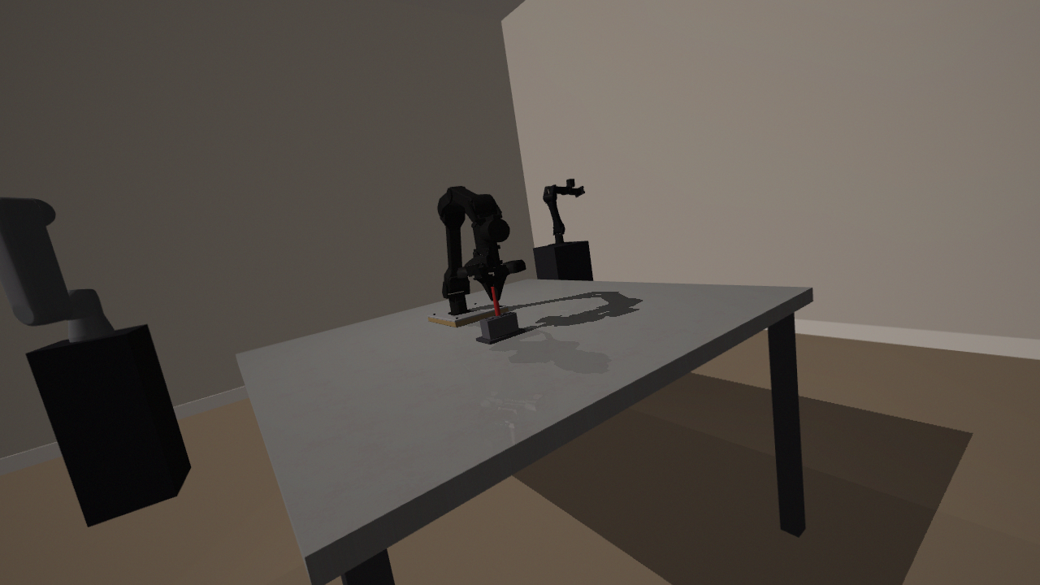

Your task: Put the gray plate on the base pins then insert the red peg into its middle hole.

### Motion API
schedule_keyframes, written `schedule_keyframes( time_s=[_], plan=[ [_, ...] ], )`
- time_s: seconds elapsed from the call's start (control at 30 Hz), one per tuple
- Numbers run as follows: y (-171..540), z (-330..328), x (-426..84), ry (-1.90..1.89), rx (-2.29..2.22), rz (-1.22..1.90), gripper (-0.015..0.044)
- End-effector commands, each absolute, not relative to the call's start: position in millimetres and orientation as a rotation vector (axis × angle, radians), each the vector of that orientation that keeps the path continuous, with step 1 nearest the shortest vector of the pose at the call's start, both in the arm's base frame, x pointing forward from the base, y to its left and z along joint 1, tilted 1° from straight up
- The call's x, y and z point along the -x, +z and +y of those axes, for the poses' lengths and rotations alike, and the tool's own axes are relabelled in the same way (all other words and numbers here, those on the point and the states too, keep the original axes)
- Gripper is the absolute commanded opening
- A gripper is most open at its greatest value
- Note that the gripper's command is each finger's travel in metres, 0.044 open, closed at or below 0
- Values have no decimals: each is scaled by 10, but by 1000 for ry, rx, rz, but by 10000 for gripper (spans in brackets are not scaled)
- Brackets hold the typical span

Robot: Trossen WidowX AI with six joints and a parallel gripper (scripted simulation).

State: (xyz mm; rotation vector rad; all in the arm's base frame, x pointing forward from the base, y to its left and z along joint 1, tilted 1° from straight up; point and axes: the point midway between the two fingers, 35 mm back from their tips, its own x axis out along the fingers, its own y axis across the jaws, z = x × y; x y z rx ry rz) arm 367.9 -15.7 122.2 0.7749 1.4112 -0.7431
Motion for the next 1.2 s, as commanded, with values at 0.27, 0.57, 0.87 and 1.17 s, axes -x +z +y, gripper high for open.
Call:
schedule_keyframes(
  time_s=[0.27, 0.57, 0.87, 1.17],
  plan=[
    [1189, -155, -3673, -744, -774, 1414, 0],
    [1183, -155, -3672, -744, -774, 1414, 0],
    [1168, -156, -3663, -744, -774, 1414, 0],
    [1162, -156, -3664, -744, -774, 1414, 0]
  ],
)
